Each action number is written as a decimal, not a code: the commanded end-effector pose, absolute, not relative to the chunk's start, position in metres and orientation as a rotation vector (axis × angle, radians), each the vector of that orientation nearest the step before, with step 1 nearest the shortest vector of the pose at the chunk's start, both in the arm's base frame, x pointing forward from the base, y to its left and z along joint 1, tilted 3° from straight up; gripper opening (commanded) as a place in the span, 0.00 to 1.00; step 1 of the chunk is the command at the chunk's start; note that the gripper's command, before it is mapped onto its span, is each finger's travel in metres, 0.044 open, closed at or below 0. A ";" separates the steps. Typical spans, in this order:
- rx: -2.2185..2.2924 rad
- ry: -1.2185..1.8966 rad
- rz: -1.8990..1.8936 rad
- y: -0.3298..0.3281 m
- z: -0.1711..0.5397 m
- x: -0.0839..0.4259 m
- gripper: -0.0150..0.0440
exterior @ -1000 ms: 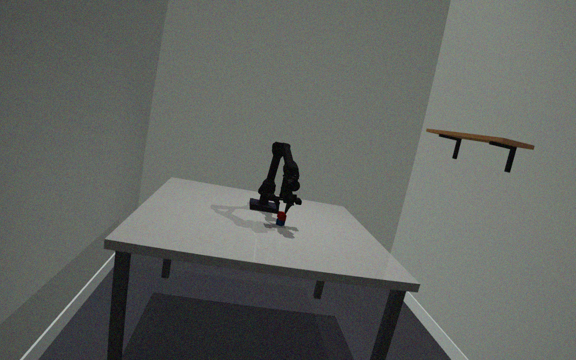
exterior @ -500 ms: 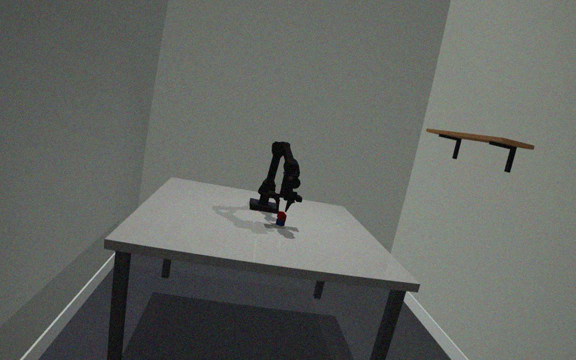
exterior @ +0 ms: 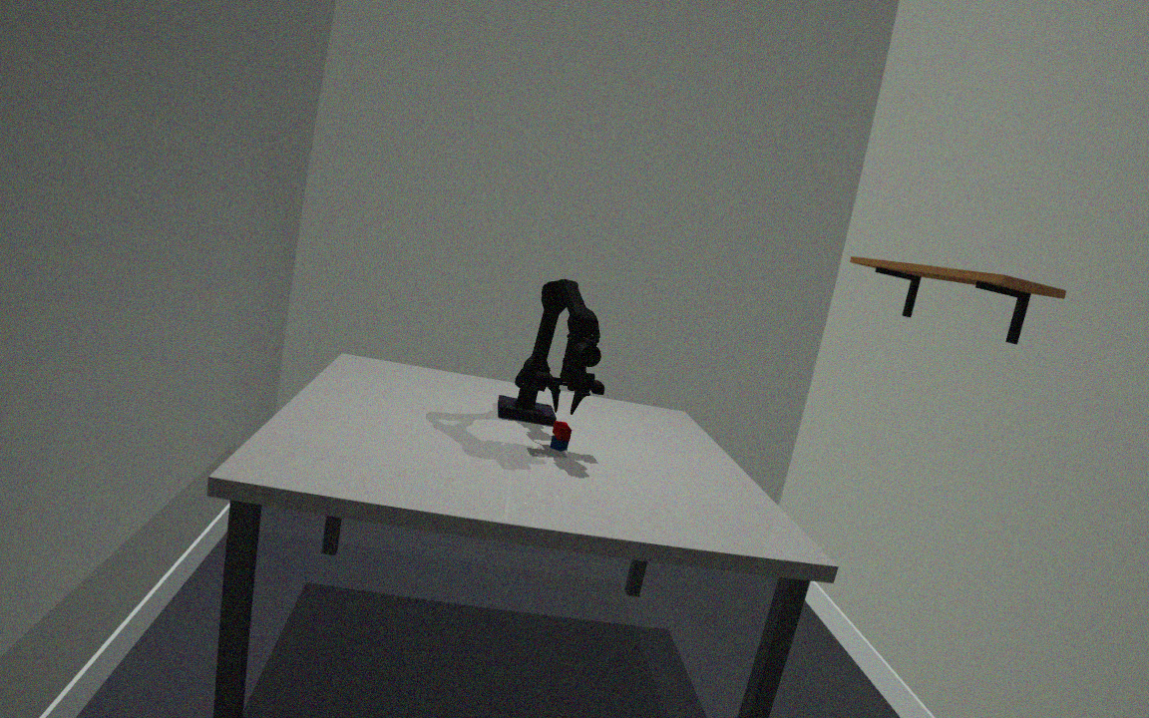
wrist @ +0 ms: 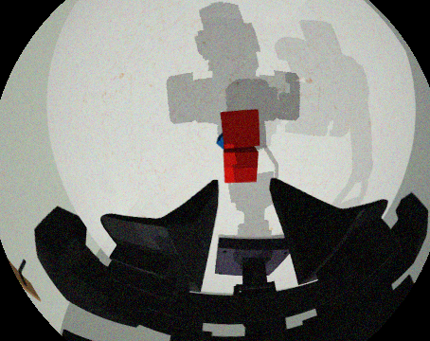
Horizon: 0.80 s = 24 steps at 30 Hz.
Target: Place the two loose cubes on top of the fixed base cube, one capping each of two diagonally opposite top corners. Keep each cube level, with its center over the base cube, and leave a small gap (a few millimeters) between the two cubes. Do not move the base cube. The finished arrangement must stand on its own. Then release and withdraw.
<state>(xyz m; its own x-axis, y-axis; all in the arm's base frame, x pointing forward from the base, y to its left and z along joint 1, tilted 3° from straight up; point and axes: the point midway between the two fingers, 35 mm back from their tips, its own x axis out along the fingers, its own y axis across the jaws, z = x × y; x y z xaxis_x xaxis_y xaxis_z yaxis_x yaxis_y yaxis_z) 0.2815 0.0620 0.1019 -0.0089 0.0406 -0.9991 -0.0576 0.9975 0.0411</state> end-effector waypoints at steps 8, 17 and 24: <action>-0.016 1.571 0.081 0.061 0.122 0.283 0.60; -0.013 1.574 0.078 0.061 0.130 0.282 0.78; -0.012 1.574 0.087 0.073 0.130 0.281 0.93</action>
